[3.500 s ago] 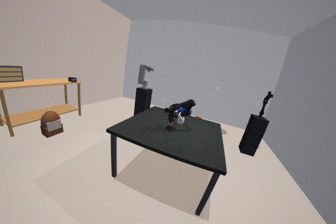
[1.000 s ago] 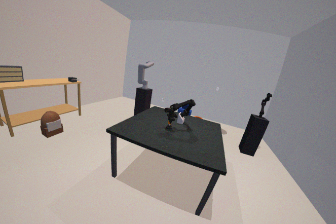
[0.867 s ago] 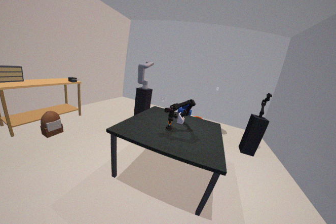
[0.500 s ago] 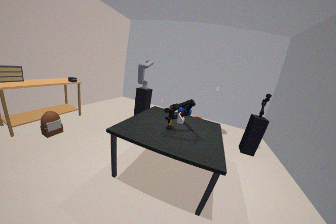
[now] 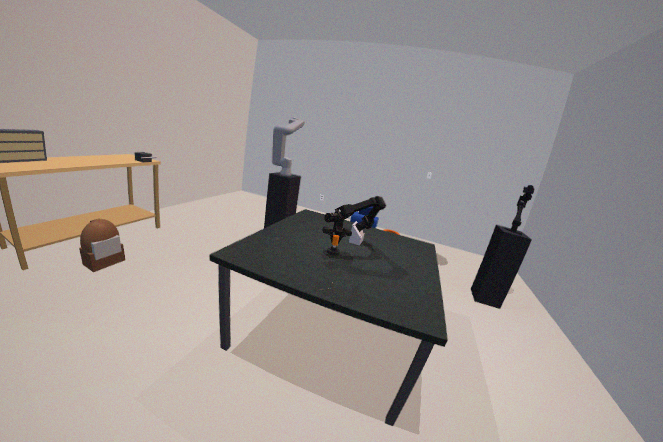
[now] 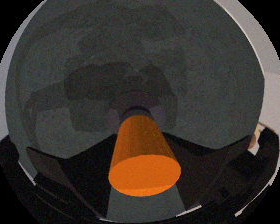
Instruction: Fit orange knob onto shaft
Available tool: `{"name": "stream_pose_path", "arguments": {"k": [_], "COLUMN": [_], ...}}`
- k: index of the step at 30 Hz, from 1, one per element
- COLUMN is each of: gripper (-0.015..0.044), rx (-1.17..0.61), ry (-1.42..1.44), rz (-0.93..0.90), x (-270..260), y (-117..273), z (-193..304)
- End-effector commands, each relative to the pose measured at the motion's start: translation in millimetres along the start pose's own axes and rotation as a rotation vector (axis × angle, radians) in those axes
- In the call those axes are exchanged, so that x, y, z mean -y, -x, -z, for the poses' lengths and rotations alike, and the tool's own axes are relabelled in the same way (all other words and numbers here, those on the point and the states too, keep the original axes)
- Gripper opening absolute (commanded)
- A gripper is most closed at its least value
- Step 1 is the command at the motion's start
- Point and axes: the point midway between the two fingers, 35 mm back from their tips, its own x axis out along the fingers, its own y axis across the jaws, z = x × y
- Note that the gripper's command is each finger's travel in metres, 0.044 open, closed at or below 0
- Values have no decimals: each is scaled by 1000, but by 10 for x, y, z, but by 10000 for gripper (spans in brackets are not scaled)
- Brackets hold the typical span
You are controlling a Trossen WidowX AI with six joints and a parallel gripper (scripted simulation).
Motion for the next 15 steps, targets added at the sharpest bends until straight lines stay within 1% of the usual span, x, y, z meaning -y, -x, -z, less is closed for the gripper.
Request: {"name": "stream_pose_path", "arguments": {"k": [1,12,15], "gripper": [0,0,0], "rx": [0,1,1], "ry": [-681,-1448,-1611], "rz": [2,1,1], "x": [7,9,10], "y": [31,23,18], "z": [-8,15,23]}}
